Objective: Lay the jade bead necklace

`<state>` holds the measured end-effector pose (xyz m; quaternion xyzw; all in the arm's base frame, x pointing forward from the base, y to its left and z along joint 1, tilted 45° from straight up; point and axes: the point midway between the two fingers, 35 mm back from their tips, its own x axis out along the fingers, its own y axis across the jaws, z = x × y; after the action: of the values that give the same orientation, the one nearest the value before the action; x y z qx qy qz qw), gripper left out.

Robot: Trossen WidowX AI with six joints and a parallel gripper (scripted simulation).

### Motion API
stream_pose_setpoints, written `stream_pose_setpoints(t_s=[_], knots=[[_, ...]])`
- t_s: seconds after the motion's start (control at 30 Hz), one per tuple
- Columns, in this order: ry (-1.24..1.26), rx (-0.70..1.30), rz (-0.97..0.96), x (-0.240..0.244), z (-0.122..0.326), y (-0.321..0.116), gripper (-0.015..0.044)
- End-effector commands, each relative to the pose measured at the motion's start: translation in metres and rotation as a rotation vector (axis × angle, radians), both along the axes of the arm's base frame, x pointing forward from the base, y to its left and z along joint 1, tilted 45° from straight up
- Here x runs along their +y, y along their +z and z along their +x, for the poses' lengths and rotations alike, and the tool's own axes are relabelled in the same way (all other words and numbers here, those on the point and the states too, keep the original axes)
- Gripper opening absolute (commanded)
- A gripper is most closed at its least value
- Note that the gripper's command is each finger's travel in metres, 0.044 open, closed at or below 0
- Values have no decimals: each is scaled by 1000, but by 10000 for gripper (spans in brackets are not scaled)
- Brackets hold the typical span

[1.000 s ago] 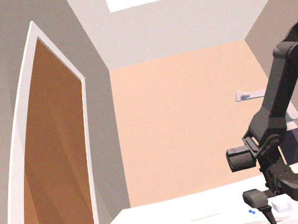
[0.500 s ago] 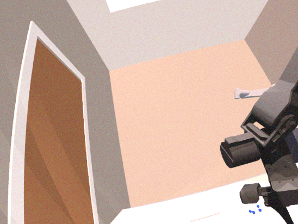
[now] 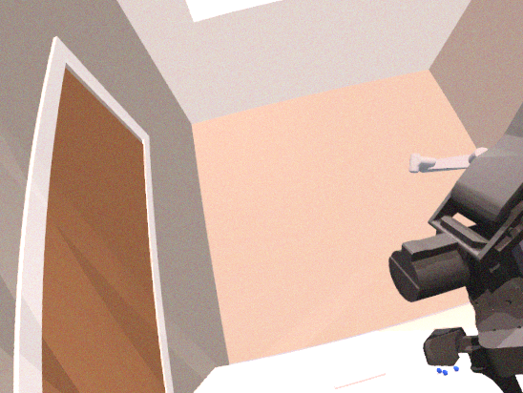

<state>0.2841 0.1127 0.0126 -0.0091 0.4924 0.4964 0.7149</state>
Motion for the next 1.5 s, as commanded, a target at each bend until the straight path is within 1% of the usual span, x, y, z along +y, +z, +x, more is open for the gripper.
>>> stream_pose_setpoints(t_s=[0.0,0.63,0.93,1.07,1.1,1.47], knots=[[-2,-2,0,-1,0,0,120],[-4,16,3,19,-3,-21,120],[-4,17,3,19,-4,-22,120],[0,7,6,20,-1,-20,15],[0,7,6,20,-1,-20,0],[0,7,6,20,-1,-20,0]])
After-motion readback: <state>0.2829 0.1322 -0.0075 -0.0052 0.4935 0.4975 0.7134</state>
